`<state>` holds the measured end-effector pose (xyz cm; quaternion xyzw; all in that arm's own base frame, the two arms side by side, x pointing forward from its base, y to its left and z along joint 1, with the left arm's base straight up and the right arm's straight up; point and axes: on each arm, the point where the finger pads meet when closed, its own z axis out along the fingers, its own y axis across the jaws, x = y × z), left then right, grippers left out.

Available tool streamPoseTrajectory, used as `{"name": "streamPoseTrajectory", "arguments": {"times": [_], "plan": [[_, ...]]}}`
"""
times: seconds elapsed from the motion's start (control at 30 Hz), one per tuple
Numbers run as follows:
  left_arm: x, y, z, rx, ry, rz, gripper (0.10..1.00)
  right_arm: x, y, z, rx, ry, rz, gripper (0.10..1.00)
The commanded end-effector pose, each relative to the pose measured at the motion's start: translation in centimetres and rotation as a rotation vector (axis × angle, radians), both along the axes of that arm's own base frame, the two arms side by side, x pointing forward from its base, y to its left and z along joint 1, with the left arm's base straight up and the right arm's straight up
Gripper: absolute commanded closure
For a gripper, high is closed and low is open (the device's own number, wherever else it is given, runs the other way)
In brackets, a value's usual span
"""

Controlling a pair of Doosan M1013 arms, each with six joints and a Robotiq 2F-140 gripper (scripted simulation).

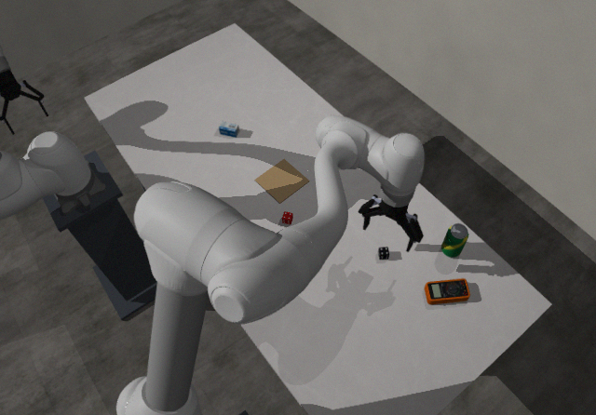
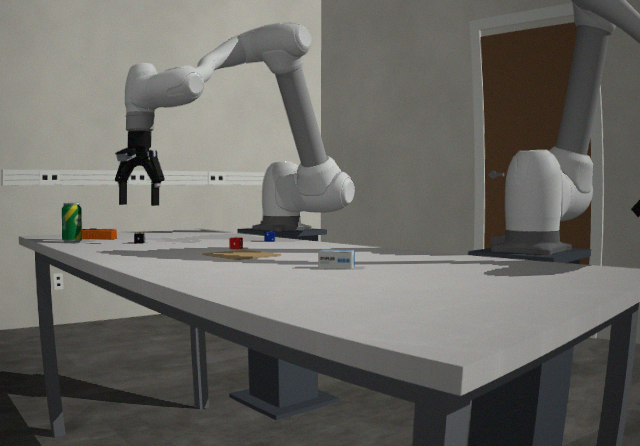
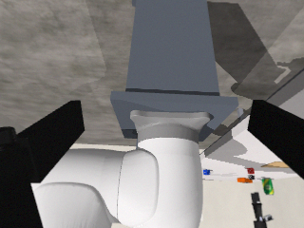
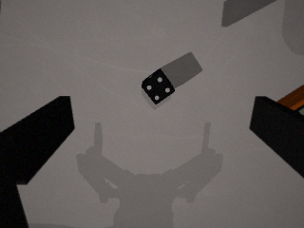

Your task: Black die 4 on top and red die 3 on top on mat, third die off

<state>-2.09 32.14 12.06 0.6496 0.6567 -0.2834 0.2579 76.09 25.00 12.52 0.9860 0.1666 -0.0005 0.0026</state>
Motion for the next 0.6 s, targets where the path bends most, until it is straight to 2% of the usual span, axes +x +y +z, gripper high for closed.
{"name": "streamPoseTrajectory", "arguments": {"times": [0.0, 0.23, 0.5, 0.53, 0.57], "plan": [[-0.01, 0.03, 0.04, 0.001, 0.0, 0.0, 0.098, 0.0, -0.04, -0.03, 0.005, 0.0, 0.169, 0.098], [-0.01, 0.03, 0.04, 0.001, 0.0, 0.0, 0.098, -0.06, -0.11, -0.21, 0.005, 0.001, 0.366, 0.098], [-0.01, 0.03, 0.04, 0.001, 0.0, 0.0, 0.098, -0.07, -0.12, -0.25, 0.005, 0.001, 0.401, 0.098], [-0.01, 0.03, 0.04, 0.001, 0.0, 0.0, 0.098, -0.07, -0.12, -0.25, 0.005, 0.001, 0.401, 0.747], [-0.01, 0.03, 0.04, 0.001, 0.0, 0.0, 0.098, -0.07, -0.12, -0.25, 0.005, 0.001, 0.401, 0.747]]}}
